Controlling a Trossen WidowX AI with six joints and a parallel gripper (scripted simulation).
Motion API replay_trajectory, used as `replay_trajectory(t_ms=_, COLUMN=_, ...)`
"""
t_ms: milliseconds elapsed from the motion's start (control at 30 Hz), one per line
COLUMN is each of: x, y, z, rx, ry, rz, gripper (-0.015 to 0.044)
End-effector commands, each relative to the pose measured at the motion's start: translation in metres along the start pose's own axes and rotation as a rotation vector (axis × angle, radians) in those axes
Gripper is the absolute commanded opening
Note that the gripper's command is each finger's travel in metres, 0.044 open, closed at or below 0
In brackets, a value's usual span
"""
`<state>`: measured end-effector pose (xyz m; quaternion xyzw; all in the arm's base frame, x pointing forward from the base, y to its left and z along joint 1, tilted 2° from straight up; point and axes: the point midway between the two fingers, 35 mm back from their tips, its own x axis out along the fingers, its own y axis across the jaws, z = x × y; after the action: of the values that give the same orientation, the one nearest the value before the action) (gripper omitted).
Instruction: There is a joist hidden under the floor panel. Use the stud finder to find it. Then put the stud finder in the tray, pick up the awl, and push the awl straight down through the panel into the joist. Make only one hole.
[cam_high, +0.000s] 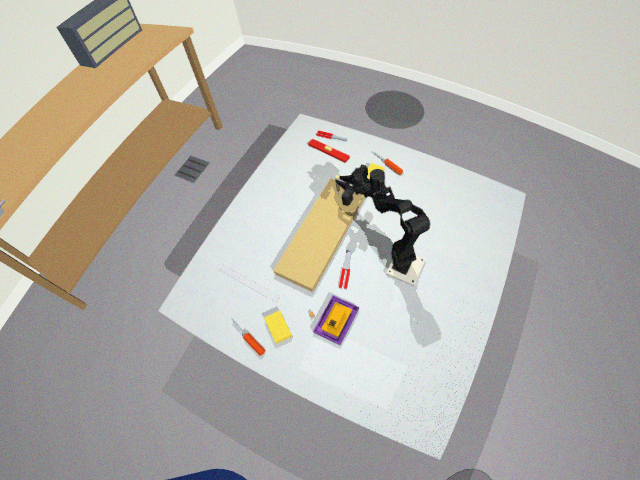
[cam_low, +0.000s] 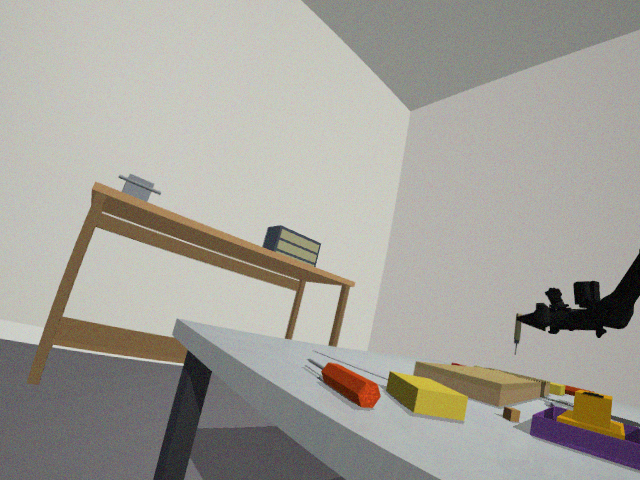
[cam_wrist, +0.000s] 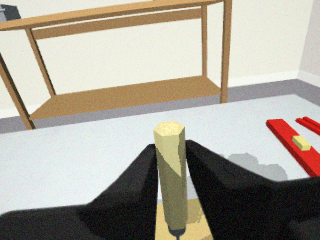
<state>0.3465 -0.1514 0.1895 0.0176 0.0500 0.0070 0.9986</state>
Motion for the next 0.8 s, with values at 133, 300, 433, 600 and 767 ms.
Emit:
replay_trajectory(t_ms=133, x=0.000, y=0.003, z=0.000, rx=-0.016, ry=-0.011, rz=0.027, gripper=0.0000)
replay_trajectory(t_ms=300, x=0.000, y=0.002, z=-0.002, rx=-0.016, ry=-0.011, rz=0.027, gripper=0.0000)
replay_trajectory(t_ms=433, x=0.001, y=0.002, z=-0.005, rx=-0.016, ry=-0.011, rz=0.027, gripper=0.0000)
replay_trajectory(t_ms=600, x=0.001, y=0.002, z=-0.008, rx=-0.016, ry=-0.011, rz=0.027, gripper=0.0000)
replay_trajectory(t_ms=767, x=0.002, y=0.002, z=-0.011, rx=-0.016, ry=-0.011, rz=0.027, gripper=0.0000)
